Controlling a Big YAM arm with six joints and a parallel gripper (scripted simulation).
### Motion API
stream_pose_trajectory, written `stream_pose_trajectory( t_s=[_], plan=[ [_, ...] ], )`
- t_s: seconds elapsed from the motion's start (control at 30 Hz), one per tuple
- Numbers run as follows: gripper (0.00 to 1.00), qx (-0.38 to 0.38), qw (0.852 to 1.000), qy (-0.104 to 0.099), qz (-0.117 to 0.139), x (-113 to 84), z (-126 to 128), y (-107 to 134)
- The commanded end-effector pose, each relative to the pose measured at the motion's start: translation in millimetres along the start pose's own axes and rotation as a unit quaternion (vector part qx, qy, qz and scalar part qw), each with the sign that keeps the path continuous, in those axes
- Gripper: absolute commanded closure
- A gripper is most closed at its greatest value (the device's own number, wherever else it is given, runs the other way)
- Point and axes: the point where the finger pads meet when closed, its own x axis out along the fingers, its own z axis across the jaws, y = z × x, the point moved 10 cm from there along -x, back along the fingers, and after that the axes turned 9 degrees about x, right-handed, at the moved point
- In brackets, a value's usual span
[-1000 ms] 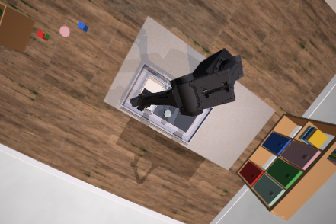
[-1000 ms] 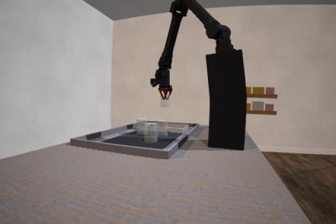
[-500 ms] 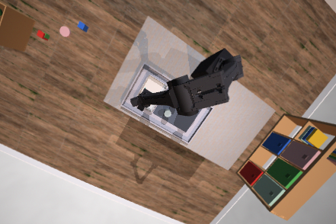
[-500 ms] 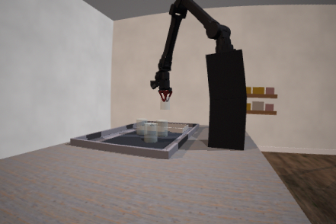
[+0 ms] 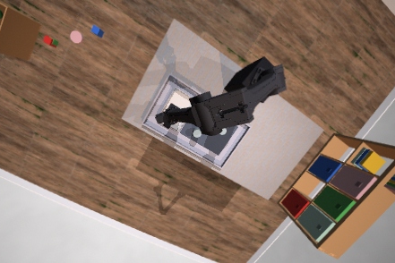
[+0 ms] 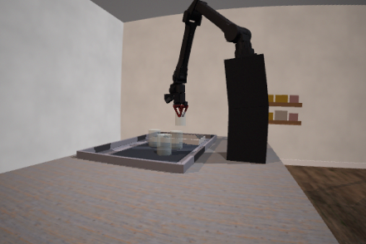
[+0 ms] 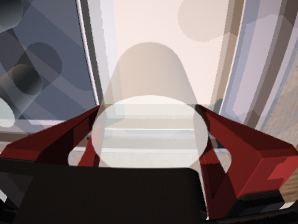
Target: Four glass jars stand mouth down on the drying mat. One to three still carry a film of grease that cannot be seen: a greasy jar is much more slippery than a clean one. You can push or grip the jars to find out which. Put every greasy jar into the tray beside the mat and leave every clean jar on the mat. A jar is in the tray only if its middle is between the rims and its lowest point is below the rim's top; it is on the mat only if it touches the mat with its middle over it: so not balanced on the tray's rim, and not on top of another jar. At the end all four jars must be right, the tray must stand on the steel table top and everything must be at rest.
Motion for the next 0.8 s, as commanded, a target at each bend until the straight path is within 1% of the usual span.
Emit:
stream_pose_trajectory(
  t_s=[0.0, 0.4, 0.47, 0.77],
  plan=[
    [1.00, -0.007, 1.000, 0.010, -0.025, -3.3, -8.2, -19.3],
    [1.00, -0.007, 1.000, 0.010, -0.025, 28.5, -8.8, -20.9],
    [1.00, -0.007, 1.000, 0.010, -0.025, 28.5, -8.8, -20.9],
    [1.00, -0.007, 1.000, 0.010, -0.025, 52.4, -9.3, -22.1]
  ],
)
